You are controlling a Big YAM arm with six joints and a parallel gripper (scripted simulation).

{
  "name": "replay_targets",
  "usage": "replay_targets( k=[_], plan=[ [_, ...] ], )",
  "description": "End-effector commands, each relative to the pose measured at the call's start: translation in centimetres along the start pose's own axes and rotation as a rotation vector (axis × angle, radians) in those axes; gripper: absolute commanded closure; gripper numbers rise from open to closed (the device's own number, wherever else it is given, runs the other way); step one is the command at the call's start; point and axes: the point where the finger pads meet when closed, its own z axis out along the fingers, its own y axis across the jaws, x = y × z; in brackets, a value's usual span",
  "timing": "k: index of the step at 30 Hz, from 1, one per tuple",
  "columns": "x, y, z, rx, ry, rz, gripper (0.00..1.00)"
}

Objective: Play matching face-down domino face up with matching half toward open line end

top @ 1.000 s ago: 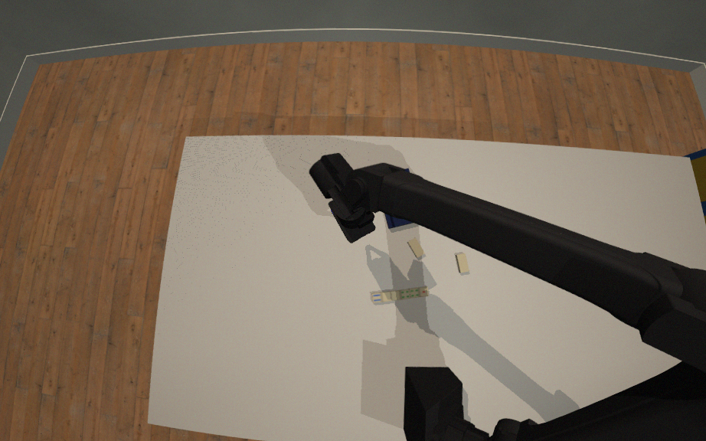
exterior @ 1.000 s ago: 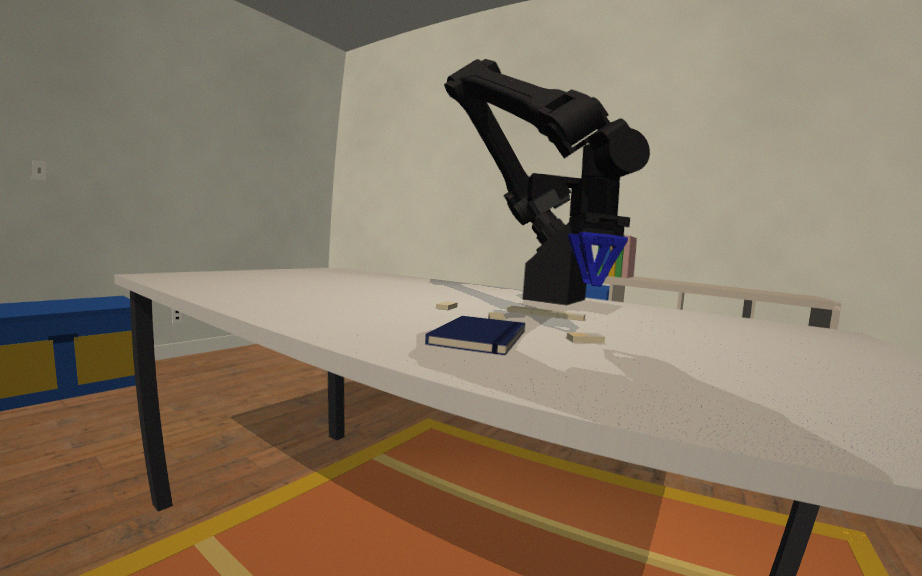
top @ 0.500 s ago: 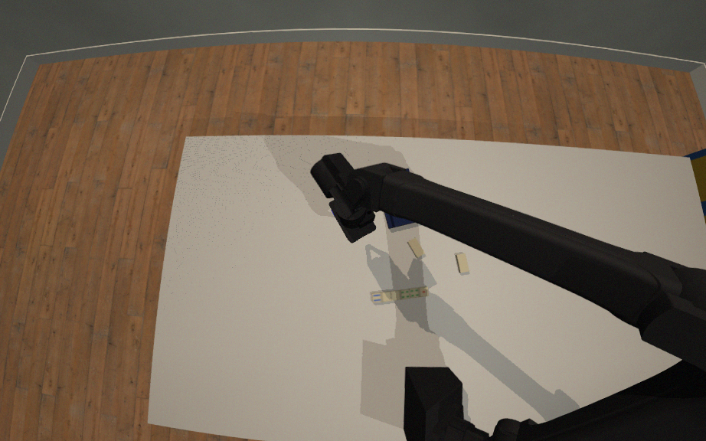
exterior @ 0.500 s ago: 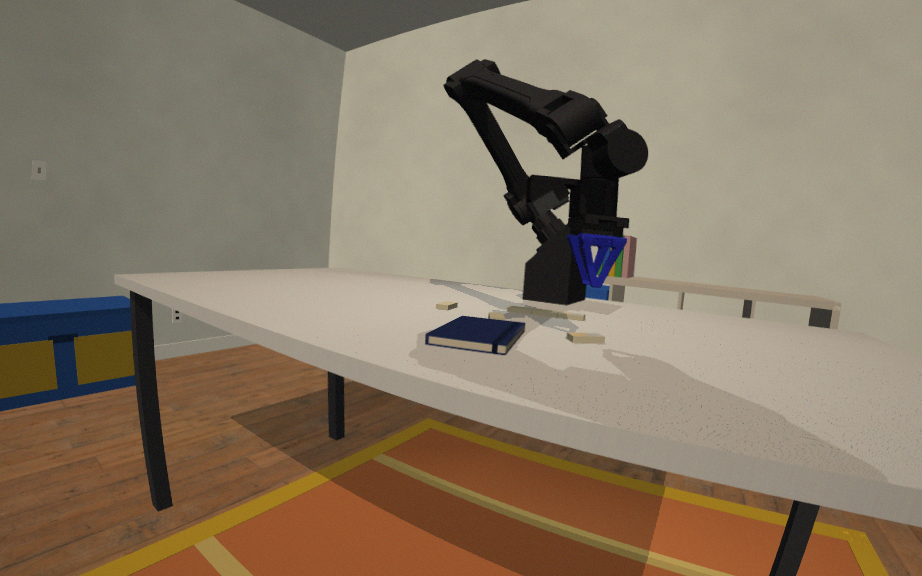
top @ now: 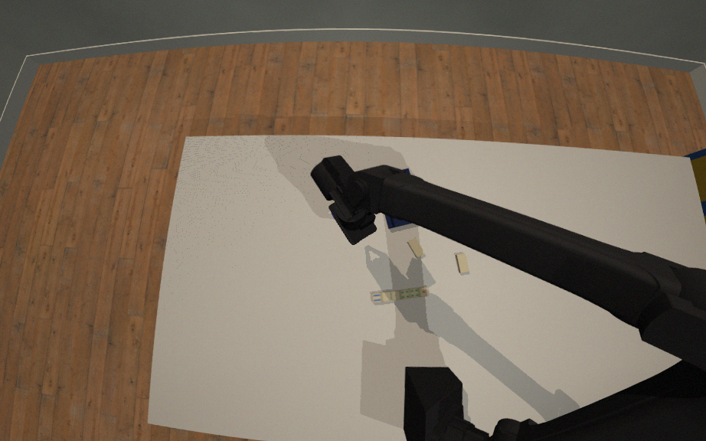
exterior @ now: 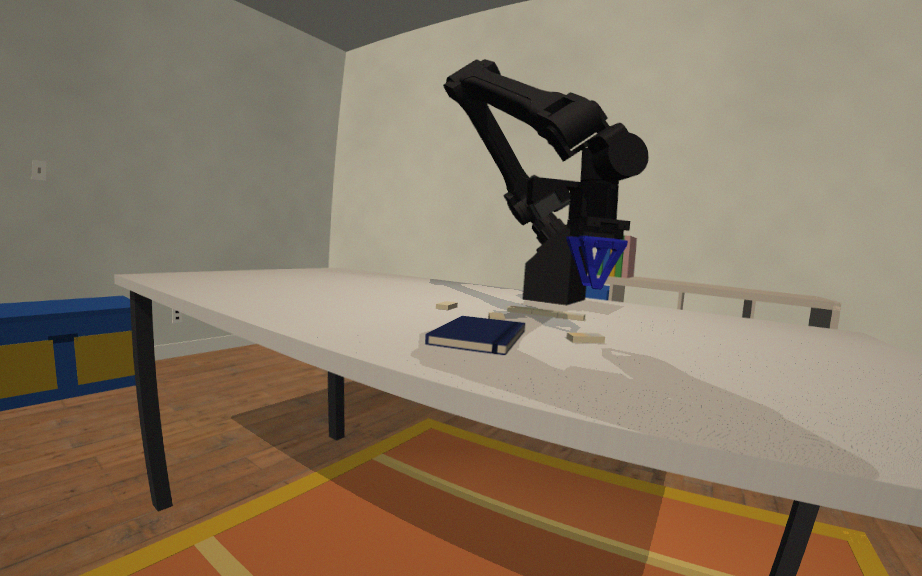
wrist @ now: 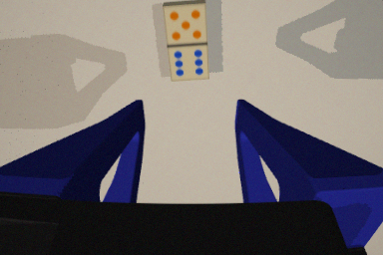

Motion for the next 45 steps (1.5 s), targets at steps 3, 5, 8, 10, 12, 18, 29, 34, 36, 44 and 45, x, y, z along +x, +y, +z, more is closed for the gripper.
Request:
replay_targets(
  k=[3, 5, 8, 10, 12, 18, 29, 34, 36, 44, 45],
  plan=[
    [-0.4, 0.3, -0.5, -0.012, 0.001, 0.002, 0.57],
    [-0.6, 0.3, -0.5, -0.014, 0.003, 0.000, 0.57],
    [-1.1, 0.3, -0.5, -0.016, 0.007, -0.003, 0.57],
    [-1.4, 0.3, -0.5, -0.018, 0.009, -0.004, 0.57],
    [-1.5, 0.3, -0.4, -0.019, 0.011, -0.005, 0.57],
    [-1.5, 0.3, -0.4, -0.019, 0.011, -0.005, 0.57],
    [-1.5, 0.3, 3.6, -0.023, 0.012, -0.010, 0.57],
    [-1.5, 0.3, 3.6, -0.023, 0.012, -0.010, 0.57],
    [-1.4, 0.5, 2.7, -0.029, 0.010, 0.003, 0.57],
    [-0.8, 0.3, 5.8, -0.017, 0.005, -0.027, 0.57],
    [-0.7, 0.3, 6.2, -0.015, 0.004, -0.031, 0.57]
  ],
)
